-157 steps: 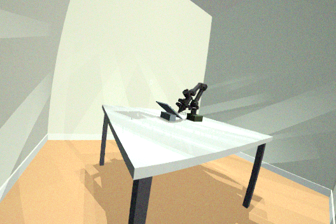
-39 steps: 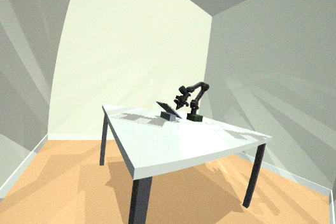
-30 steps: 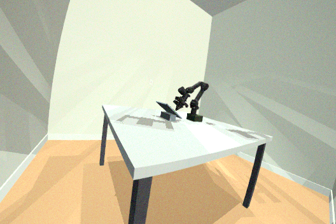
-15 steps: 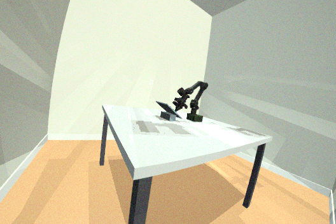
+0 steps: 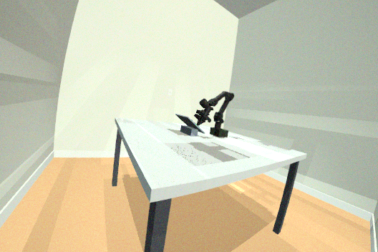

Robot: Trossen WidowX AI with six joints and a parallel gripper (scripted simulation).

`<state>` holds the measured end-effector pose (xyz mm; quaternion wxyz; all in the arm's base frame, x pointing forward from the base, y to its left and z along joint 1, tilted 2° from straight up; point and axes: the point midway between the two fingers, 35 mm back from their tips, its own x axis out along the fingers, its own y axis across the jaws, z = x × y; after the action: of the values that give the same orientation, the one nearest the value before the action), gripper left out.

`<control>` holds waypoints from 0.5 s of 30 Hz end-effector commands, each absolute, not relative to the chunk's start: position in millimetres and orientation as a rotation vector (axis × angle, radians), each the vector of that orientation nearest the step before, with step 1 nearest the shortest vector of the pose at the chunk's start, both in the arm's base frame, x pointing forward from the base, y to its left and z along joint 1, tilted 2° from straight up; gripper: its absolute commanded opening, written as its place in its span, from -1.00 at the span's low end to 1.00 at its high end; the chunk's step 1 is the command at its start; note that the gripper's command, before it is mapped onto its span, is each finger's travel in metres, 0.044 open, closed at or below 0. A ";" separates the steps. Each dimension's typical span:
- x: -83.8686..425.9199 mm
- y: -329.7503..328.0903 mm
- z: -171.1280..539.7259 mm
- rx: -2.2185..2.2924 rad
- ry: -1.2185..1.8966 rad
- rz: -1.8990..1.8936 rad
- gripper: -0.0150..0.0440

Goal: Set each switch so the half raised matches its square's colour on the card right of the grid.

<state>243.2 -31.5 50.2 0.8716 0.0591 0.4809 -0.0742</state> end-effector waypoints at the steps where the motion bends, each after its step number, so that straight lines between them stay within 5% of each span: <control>1: 243.1 -31.2 49.7 0.120 1.006 -0.149 -0.49; 15: 243.8 -31.3 48.6 0.120 1.006 -0.149 -0.49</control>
<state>243.8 -31.6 49.5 0.8718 0.0584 0.4808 -0.0738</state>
